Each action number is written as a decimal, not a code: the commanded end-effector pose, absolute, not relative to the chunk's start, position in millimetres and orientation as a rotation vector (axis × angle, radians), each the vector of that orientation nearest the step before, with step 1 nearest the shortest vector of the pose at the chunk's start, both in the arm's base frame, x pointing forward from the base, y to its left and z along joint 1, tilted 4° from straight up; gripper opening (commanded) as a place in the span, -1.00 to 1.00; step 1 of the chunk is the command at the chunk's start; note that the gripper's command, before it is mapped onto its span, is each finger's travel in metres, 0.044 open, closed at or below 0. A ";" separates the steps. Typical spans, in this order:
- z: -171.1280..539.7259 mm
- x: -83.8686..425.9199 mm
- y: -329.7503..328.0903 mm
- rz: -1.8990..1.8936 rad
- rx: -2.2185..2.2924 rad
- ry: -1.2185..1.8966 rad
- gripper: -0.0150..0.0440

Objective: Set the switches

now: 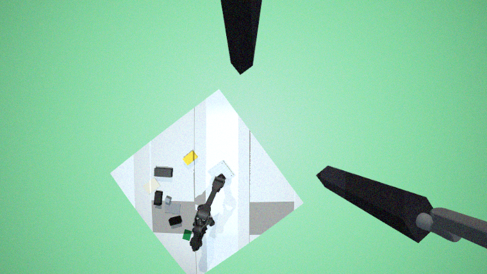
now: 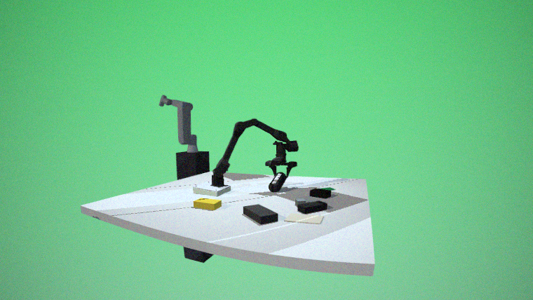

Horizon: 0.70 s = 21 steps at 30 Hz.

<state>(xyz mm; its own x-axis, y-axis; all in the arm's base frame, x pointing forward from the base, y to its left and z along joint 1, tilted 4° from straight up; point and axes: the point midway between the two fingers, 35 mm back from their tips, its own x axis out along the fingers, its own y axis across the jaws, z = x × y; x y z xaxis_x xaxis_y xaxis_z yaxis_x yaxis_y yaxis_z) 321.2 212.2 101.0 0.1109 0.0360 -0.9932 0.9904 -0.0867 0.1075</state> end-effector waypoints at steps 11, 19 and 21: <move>88.4 322.3 214.0 -1.184 1.346 1.105 0.65; 82.7 323.1 216.6 -1.184 1.346 1.105 0.65; 81.2 323.3 217.2 -1.184 1.346 1.105 0.65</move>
